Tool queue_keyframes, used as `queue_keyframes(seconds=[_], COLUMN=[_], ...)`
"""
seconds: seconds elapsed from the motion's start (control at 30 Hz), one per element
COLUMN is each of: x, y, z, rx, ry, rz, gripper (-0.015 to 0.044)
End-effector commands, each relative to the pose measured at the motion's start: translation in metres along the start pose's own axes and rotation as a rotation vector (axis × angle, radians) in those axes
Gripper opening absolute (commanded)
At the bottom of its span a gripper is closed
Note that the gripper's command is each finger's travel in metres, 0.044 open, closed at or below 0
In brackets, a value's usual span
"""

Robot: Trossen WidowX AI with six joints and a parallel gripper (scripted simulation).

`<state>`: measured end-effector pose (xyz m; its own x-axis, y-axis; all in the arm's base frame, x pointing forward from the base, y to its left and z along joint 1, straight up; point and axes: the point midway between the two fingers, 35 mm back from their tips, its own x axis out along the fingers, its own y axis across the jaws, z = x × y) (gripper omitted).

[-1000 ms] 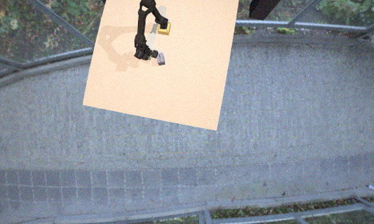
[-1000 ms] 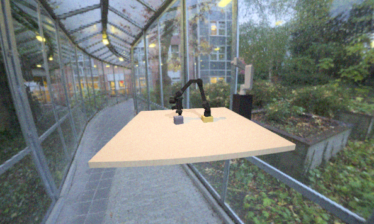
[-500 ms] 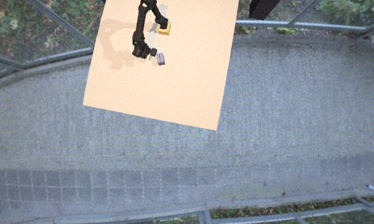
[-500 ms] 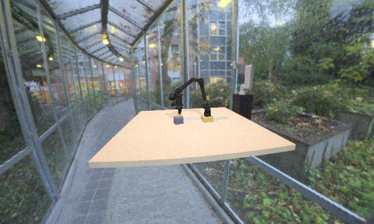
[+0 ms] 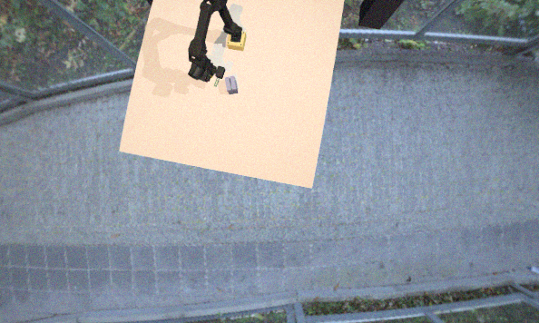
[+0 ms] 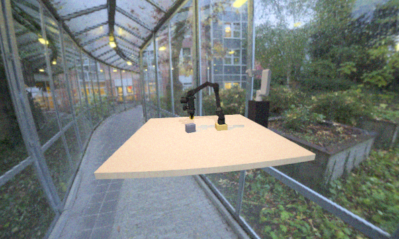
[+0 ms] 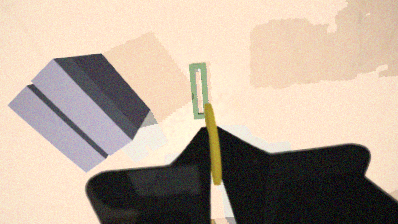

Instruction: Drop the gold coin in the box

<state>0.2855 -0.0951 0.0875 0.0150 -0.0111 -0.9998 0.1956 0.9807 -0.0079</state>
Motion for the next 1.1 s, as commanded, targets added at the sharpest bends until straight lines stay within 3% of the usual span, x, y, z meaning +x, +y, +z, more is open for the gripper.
queue_keyframes(seconds=[0.0, 0.47, 1.07], x=[-0.004, -0.004, -0.005], y=[0.001, 0.005, 0.034], z=[0.001, 0.0, 0.005], rx=[-0.072, -0.521, -0.527], ry=[-0.008, -0.008, -0.009], rz=[0.001, 0.0, 0.003], gripper=[0.0, 0.0, 0.0])
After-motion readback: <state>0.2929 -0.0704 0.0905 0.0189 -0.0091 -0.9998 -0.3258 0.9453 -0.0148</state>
